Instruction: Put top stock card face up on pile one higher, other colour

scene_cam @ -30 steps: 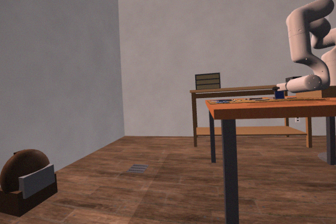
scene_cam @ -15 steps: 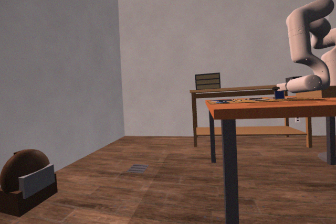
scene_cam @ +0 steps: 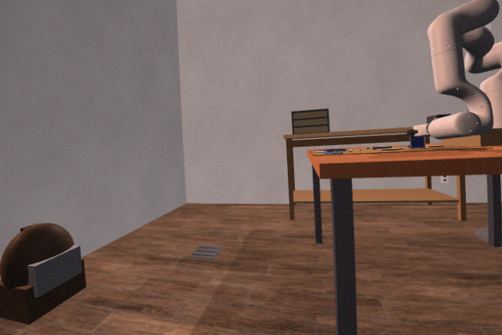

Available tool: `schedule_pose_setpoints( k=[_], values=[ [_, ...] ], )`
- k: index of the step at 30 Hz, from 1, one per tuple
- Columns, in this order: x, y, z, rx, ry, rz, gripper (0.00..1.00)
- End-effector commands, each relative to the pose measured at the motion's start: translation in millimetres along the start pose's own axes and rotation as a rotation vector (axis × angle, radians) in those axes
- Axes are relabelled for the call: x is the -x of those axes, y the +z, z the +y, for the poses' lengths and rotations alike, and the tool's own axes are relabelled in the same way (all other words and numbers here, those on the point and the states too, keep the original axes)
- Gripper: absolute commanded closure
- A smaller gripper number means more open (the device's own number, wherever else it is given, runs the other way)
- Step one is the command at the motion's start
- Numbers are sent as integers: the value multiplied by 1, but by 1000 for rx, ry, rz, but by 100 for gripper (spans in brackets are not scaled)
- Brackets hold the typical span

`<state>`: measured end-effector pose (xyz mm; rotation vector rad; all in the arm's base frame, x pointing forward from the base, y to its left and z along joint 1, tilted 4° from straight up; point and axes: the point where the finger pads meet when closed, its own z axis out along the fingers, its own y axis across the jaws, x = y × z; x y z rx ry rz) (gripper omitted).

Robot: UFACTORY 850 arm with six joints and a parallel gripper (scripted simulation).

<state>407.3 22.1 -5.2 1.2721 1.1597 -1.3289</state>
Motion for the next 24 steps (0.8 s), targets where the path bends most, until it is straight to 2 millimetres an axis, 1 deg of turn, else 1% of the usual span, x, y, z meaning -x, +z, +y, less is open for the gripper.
schedule_pose_setpoints(
  k=[1, 24],
  values=[
    [0, 0, 0, 0, 1, 1, 27],
    [0, -7, 0, 0, 1, 1, 27]
  ],
)
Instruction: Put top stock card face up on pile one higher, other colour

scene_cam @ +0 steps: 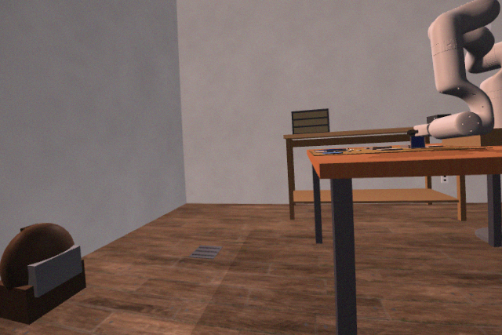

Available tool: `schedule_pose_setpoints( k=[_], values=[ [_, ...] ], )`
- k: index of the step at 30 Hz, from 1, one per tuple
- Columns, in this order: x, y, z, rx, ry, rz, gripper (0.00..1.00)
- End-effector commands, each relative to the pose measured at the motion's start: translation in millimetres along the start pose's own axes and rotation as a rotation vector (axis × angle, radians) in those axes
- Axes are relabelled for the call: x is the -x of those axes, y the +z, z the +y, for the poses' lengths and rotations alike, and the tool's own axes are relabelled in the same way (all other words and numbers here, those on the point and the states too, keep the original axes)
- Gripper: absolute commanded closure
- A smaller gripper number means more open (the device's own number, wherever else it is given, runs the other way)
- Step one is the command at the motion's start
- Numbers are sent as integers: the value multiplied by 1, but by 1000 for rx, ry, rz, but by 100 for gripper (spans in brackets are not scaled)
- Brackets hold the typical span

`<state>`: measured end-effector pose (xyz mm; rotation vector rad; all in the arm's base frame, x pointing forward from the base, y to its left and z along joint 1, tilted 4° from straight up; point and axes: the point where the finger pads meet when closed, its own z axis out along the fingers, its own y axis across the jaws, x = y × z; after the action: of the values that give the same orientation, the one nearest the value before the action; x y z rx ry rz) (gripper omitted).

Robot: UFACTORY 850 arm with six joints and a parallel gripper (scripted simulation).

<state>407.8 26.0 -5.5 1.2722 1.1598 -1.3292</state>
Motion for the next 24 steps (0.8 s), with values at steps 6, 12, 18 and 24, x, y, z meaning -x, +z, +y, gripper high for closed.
schedule_pose_setpoints(
  k=[6, 12, 18, 24],
  values=[
    [0, -5, 0, 0, 1, 1, 27],
    [-1, -9, 0, 0, 1, 1, 27],
    [-2, -13, 0, 0, 1, 1, 27],
    [-2, -16, 0, 0, 1, 1, 27]
  ],
)
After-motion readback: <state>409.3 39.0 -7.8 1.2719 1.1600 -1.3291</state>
